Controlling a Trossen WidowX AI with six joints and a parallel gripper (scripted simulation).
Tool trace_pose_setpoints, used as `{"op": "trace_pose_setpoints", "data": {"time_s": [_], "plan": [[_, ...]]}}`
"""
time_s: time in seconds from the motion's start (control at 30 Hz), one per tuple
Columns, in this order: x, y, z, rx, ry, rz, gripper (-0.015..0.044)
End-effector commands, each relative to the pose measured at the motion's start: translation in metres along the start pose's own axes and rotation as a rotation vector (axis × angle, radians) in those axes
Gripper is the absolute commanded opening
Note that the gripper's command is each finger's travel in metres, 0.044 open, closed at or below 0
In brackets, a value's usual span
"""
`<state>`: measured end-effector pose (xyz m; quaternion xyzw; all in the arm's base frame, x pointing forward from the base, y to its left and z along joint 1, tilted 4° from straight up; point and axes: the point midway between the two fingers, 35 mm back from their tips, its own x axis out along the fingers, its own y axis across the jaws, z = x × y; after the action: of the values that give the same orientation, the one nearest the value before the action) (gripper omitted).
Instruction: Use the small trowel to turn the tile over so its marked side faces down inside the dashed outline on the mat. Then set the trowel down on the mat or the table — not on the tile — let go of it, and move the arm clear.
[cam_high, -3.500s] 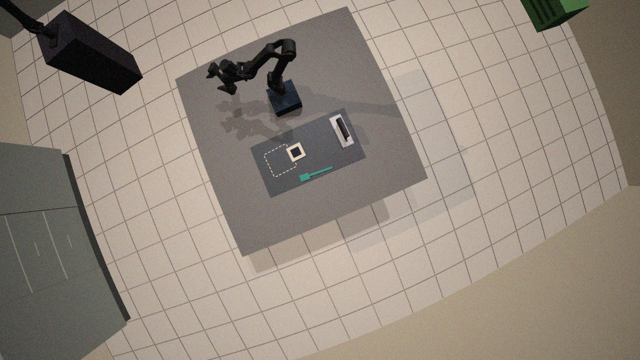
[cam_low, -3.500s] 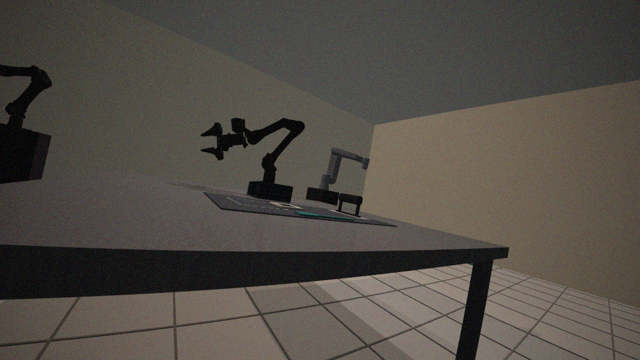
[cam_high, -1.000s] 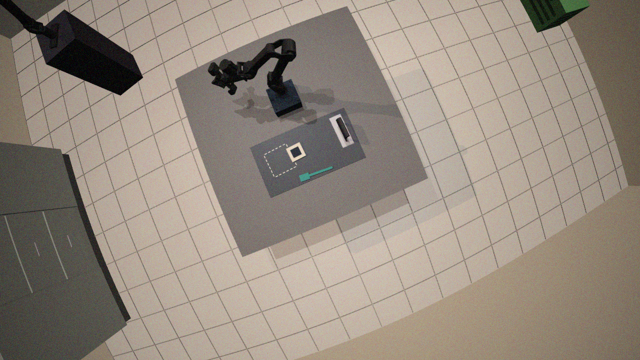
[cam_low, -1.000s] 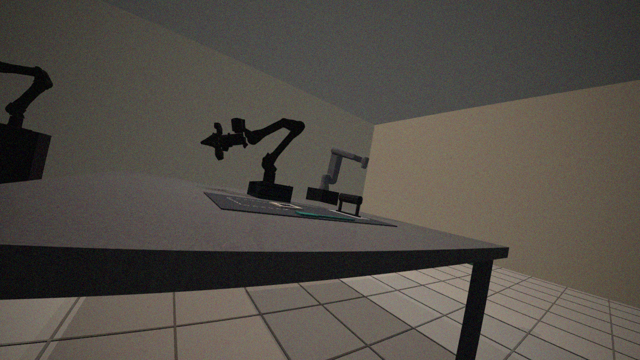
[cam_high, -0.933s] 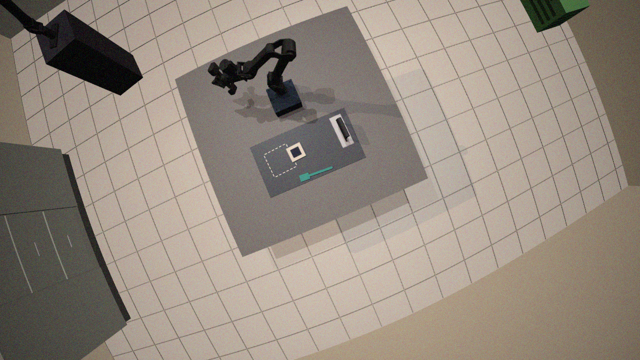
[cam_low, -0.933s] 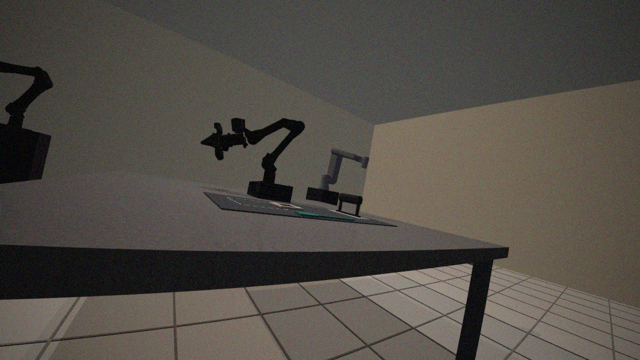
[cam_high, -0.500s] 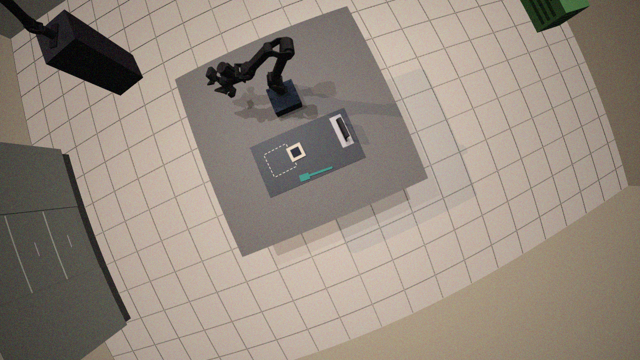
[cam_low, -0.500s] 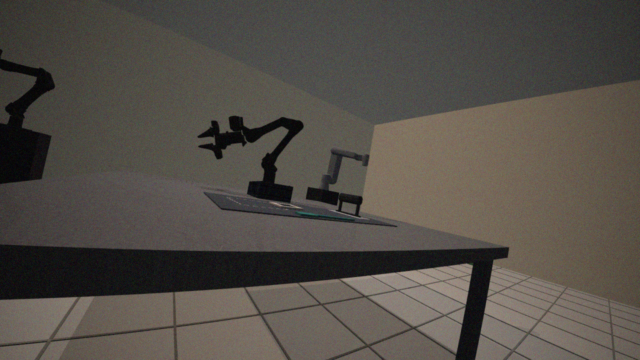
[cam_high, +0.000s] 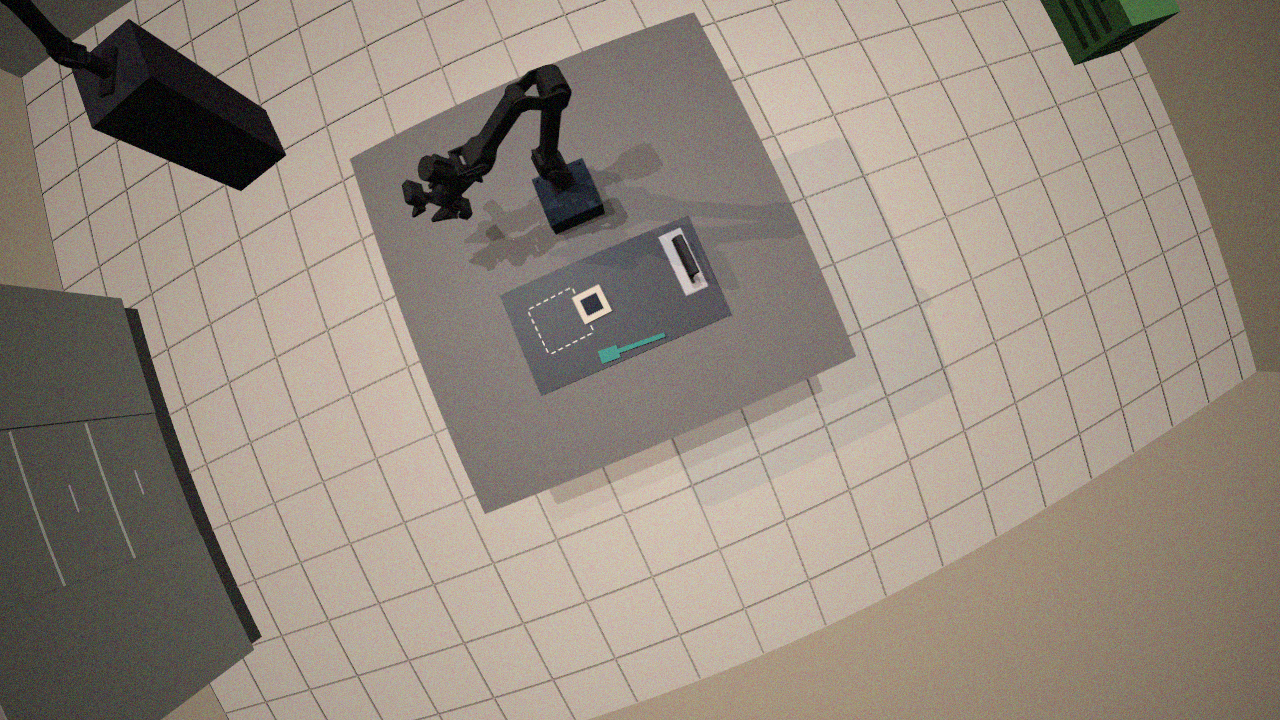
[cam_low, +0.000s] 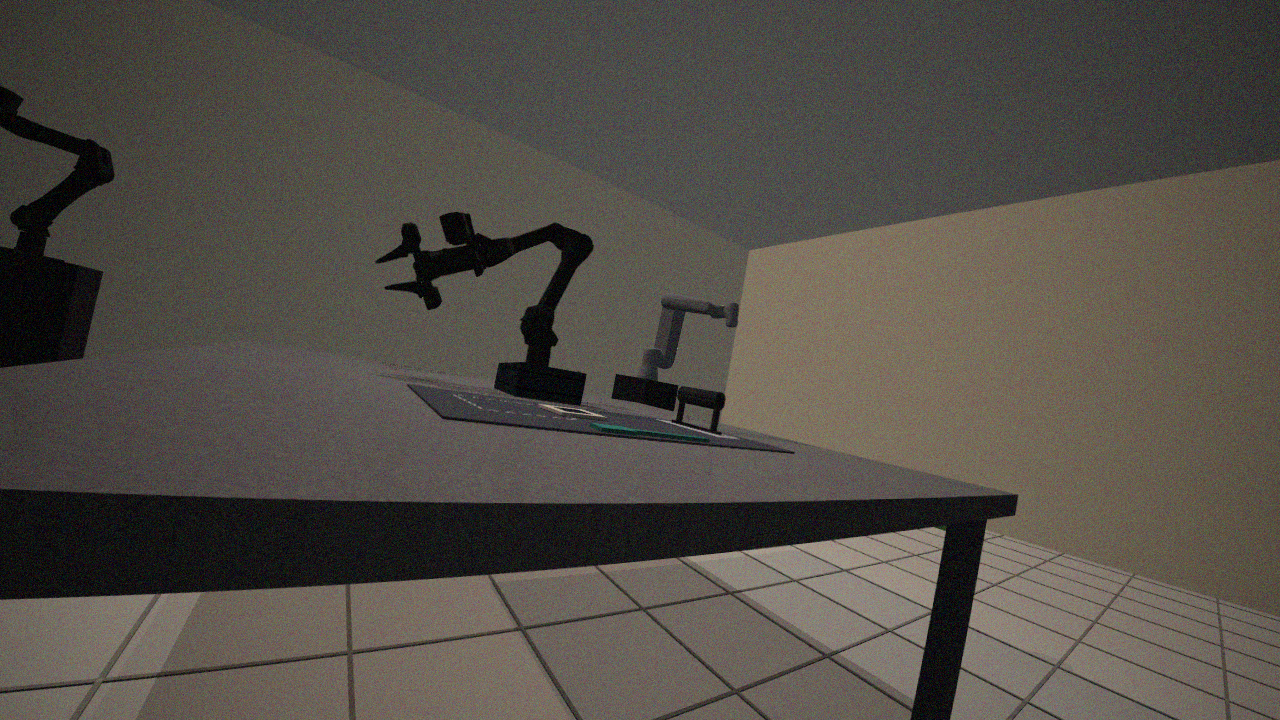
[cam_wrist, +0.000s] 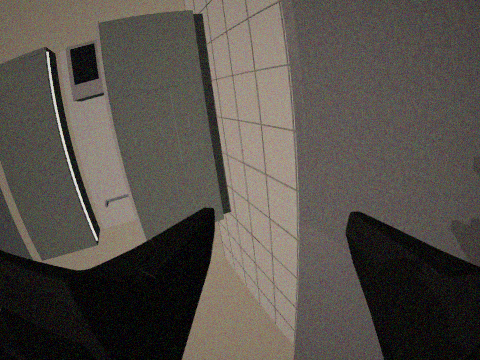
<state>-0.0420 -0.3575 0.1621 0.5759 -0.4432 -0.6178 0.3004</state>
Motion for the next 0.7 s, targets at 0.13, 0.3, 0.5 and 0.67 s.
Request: {"op": "trace_pose_setpoints", "data": {"time_s": [0.13,0.3,0.5,0.67], "plan": [[0.005,-0.006,-0.059,-0.155,0.139,-0.083,0.0270],[0.003,-0.012,-0.099,-0.264,0.231,-0.129,0.0270],[-0.005,-0.023,-0.147,-0.398,0.342,-0.179,0.0270],[-0.017,-0.036,-0.183,-0.531,0.432,-0.211,0.0270]]}}
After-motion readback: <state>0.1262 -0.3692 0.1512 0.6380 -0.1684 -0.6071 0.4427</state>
